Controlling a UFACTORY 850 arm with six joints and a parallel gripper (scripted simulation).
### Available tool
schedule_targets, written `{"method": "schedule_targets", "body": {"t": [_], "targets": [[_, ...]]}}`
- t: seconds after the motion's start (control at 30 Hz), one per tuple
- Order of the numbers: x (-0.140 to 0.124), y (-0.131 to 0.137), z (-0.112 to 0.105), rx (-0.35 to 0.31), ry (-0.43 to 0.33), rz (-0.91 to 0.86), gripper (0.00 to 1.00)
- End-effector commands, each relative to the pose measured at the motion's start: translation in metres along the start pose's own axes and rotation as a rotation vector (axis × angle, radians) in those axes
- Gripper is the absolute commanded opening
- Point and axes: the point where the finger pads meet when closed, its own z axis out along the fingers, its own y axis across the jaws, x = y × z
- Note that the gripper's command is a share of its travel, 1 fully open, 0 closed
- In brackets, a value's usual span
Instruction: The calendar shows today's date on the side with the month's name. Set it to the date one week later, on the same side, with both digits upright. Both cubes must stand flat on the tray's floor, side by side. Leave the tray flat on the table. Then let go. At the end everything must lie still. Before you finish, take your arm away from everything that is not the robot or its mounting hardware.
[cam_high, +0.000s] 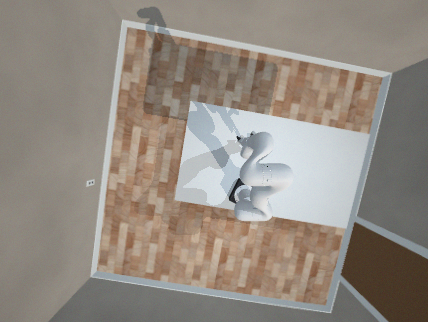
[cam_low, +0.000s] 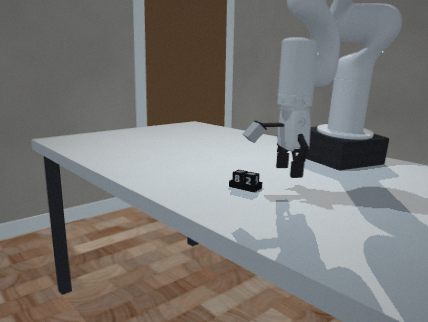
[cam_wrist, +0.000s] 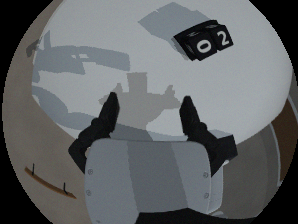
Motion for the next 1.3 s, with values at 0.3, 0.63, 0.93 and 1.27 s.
{"method": "schedule_targets", "body": {"t": [0.3, 0.63, 0.93, 1.27], "targets": [[0.006, -0.004, 0.0, -0.014, -0.03, 0.001, 1.0], [0.009, -0.006, 0.0, -0.016, -0.029, 0.127, 1.0], [0.021, -0.014, 0.0, -0.017, -0.029, 0.175, 1.0], [0.027, -0.018, 0.0, -0.017, -0.029, 0.18, 1.0]]}}
